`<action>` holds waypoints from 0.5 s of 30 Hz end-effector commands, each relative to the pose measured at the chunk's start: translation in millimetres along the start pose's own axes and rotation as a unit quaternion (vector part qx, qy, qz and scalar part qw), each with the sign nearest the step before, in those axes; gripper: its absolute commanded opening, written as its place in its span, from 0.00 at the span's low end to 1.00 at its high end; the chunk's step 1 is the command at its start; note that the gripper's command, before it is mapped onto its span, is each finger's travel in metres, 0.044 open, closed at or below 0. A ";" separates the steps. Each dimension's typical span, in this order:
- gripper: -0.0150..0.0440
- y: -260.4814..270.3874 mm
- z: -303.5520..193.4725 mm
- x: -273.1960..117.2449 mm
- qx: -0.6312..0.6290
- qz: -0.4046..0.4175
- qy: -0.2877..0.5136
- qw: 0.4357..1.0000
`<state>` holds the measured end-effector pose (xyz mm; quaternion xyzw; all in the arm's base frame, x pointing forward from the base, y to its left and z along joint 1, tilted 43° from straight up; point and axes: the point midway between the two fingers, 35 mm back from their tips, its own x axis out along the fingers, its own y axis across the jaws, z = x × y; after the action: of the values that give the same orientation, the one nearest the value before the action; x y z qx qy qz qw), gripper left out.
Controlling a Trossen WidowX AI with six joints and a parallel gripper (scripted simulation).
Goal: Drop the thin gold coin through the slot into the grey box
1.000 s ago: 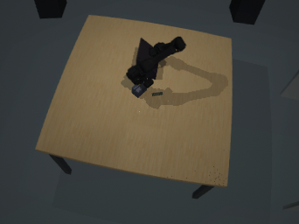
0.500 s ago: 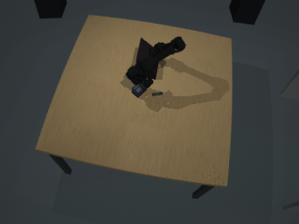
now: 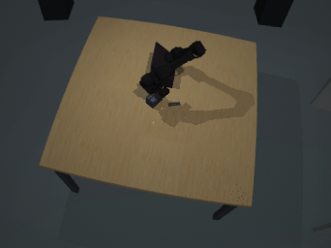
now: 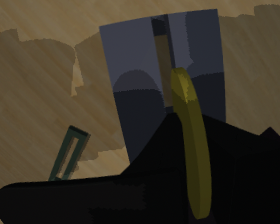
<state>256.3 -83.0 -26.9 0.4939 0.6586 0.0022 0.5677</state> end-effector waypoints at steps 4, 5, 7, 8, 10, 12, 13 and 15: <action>0.25 1.0 -0.8 4.1 0.001 0.001 0.002 1.000; 0.25 0.9 -0.6 4.5 0.001 0.001 0.002 1.000; 0.25 0.8 -0.3 5.4 0.001 0.001 0.002 1.000; 0.25 0.8 -0.2 5.9 0.001 0.001 0.002 1.000; 0.25 0.7 -0.1 6.8 0.001 0.001 0.002 1.000; 0.25 0.6 -0.2 7.7 0.001 0.001 0.002 1.000; 0.25 0.6 -0.3 8.2 0.002 0.001 0.002 1.000; 0.25 0.6 -0.6 9.1 0.002 0.002 0.002 1.000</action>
<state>257.9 -78.8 -31.9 0.4935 0.6587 0.0029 0.5679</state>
